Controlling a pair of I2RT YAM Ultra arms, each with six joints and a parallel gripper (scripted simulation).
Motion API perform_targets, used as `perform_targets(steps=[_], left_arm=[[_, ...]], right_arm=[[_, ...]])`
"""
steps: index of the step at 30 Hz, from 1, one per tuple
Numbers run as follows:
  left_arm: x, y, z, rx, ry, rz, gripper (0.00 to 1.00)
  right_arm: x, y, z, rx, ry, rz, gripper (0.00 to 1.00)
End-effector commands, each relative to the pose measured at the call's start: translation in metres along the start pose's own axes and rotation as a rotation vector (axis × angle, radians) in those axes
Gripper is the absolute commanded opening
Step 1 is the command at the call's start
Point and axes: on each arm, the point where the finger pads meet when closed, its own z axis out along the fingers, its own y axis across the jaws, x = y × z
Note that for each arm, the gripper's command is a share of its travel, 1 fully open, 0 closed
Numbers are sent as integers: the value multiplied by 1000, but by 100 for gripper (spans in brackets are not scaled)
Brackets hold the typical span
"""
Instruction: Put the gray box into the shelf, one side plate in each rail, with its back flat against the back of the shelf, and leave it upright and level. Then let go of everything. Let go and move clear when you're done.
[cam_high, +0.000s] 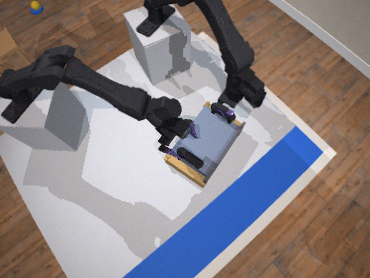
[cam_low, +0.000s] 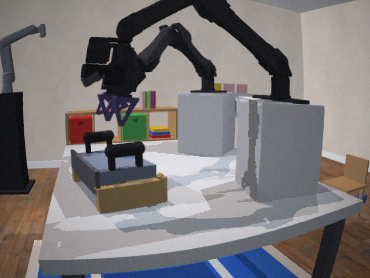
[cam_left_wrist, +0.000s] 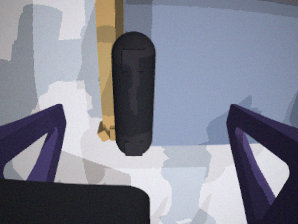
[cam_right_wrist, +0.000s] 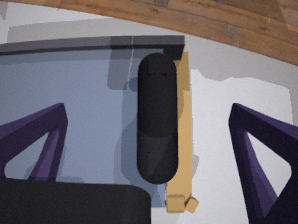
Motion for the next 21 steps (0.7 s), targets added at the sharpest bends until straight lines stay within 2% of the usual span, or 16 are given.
perform_targets(steps=[1, 2, 7, 9, 12, 16, 21], left_arm=[[-7, 1, -8, -3, -13, -5, 100], [-13, -1, -16, 5, -35, -6, 100], [-8, 2, -1, -5, -5, -5, 100], [-11, 1, -14, 2, -25, -6, 100], [-10, 1, -5, -1, -18, -7, 100], [-18, -1, -13, 7, -45, -8, 100], [-17, 0, -10, 5, -38, -8, 100]], right_arm=[[-32, 2, -14, -9, -61, 19, 100], [-32, 2, -14, -9, -60, 19, 100], [-31, 1, -13, -7, -58, 19, 100], [-31, 0, -13, -7, -58, 19, 100], [-30, 0, -13, -6, -57, 18, 100], [-30, 0, -13, -6, -57, 18, 100], [-30, 0, -13, -6, -56, 18, 100]])
